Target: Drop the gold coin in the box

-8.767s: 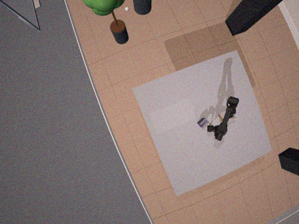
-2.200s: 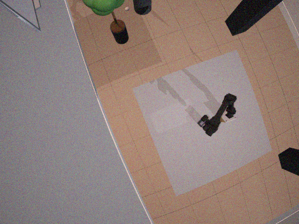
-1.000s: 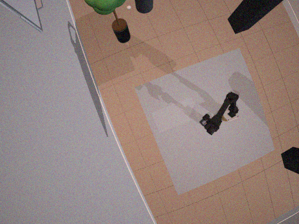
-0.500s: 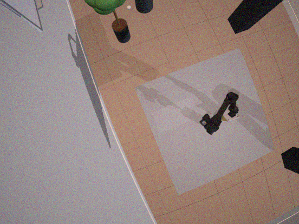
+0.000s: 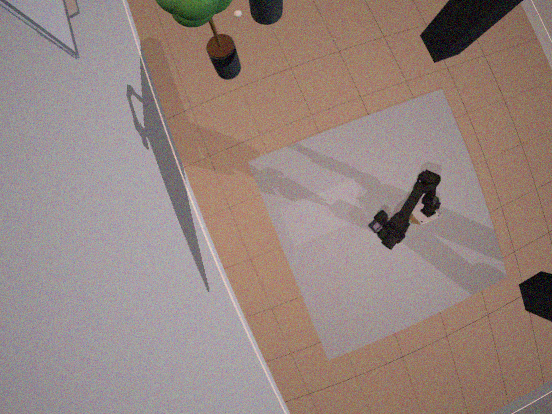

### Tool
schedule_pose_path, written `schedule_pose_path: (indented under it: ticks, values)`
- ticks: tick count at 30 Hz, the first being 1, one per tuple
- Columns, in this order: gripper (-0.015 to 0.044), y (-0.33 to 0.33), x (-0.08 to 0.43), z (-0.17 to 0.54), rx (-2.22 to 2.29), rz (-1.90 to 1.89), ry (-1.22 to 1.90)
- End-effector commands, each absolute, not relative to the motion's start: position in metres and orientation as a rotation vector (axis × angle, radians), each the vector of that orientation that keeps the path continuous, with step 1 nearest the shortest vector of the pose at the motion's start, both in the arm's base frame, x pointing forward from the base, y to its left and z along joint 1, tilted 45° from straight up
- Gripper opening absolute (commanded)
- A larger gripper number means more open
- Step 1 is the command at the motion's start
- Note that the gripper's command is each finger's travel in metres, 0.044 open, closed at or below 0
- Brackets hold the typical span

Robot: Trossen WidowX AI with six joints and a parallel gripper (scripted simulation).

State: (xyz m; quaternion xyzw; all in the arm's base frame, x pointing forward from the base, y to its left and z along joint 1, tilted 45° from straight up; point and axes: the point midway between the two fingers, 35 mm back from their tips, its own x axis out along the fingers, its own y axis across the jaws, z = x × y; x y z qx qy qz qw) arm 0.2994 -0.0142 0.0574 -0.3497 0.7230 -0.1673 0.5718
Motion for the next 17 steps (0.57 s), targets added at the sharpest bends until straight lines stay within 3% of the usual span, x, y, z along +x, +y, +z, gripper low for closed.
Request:
schedule_pose_path:
  ticks: [1, 7, 17]
  values:
    - [0.0292, -0.006, 0.302, 0.065, -0.815, -0.391, 1.688]
    - [0.044, 0.02, 0.303, 0.092, -0.821, -0.391, 1.693]
    - [0.044, 0.027, 0.302, 0.099, -0.823, -0.392, 1.694]
